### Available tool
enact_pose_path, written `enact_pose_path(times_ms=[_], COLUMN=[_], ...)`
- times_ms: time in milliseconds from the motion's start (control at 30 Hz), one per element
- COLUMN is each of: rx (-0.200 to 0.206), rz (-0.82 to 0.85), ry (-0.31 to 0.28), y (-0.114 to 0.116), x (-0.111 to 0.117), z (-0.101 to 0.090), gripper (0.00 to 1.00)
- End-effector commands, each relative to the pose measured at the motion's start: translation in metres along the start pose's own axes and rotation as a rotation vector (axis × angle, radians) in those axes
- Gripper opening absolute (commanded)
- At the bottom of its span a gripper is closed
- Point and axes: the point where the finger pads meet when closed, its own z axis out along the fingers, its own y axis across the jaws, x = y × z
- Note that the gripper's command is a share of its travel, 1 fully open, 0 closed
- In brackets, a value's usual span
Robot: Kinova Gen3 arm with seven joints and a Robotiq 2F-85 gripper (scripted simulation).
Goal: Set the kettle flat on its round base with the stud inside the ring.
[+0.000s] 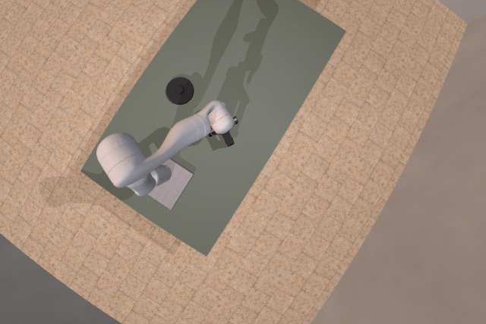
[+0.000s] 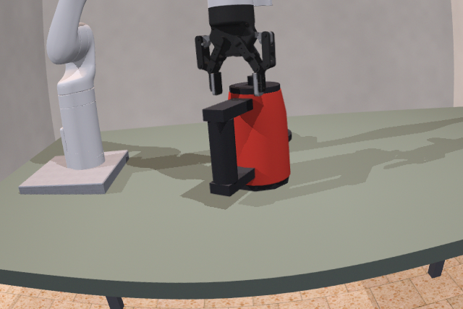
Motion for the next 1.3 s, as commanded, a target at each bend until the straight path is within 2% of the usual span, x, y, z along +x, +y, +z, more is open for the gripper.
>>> enact_pose_path(times_ms=[0, 1033, 1267], rx=[-0.001, -0.001, -0.001], rz=[0.0, 0.0, 0.0], ry=[0.0, 0.0, 0.0], y=[0.0003, 0.0003, 0.0004], x=[0.0, 0.0, 0.0001], z=[-0.0003, -0.0002, 0.0052], gripper=[0.8, 0.8, 0.8])
